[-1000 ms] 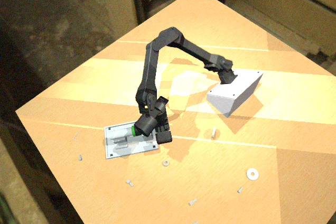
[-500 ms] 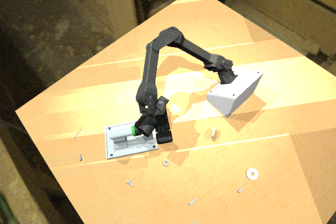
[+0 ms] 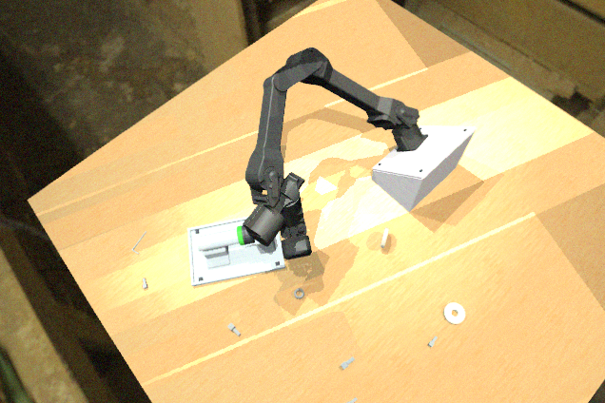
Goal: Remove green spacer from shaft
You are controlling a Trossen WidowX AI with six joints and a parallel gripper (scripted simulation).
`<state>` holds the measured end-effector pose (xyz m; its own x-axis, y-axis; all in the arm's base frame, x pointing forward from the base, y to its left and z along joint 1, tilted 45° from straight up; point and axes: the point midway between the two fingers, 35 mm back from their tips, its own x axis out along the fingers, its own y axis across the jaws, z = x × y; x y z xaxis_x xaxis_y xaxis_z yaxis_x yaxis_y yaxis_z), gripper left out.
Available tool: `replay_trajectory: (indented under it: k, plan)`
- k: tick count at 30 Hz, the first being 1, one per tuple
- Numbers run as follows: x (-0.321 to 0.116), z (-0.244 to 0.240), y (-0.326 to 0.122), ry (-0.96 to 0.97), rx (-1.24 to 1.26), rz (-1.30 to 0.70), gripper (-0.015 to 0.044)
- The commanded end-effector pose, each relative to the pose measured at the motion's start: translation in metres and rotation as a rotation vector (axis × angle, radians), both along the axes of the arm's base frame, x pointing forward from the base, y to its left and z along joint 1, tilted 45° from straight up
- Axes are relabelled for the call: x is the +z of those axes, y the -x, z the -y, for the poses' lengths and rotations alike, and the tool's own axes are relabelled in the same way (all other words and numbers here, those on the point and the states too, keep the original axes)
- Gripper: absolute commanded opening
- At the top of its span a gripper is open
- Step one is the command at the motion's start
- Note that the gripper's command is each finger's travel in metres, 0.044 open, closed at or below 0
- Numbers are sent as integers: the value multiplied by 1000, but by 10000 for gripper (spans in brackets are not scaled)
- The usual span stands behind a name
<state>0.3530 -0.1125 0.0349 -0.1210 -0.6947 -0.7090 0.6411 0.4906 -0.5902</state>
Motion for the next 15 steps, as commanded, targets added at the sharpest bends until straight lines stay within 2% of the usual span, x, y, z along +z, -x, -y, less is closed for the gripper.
replay_trajectory:
  k: [1, 15]
  plan:
    - [0, 0, 1, -1, -3, 1, 0]
    - [-1, -1, 2, -1, -3, 1, 0]
